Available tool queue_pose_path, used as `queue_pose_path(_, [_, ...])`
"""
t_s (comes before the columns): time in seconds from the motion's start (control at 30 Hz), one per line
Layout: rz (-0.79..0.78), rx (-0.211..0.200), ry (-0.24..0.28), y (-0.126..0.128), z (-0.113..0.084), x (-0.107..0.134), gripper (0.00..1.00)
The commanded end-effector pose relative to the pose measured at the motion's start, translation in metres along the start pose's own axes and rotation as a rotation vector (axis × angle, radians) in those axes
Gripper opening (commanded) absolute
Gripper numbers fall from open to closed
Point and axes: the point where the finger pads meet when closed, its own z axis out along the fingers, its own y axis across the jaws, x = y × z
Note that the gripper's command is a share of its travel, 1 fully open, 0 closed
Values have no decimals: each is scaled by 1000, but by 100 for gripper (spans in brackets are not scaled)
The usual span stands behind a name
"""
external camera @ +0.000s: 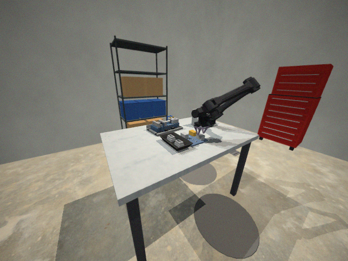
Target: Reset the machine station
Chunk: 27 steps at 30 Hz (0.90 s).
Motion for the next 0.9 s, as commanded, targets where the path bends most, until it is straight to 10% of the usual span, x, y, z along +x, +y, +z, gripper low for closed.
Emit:
queue_pose_path(0.0, [-6, -1, 3, -4, 2, -3, 64])
queue_pose_path(0.87, [-5, -1, 3, 1, 2, -1, 64])
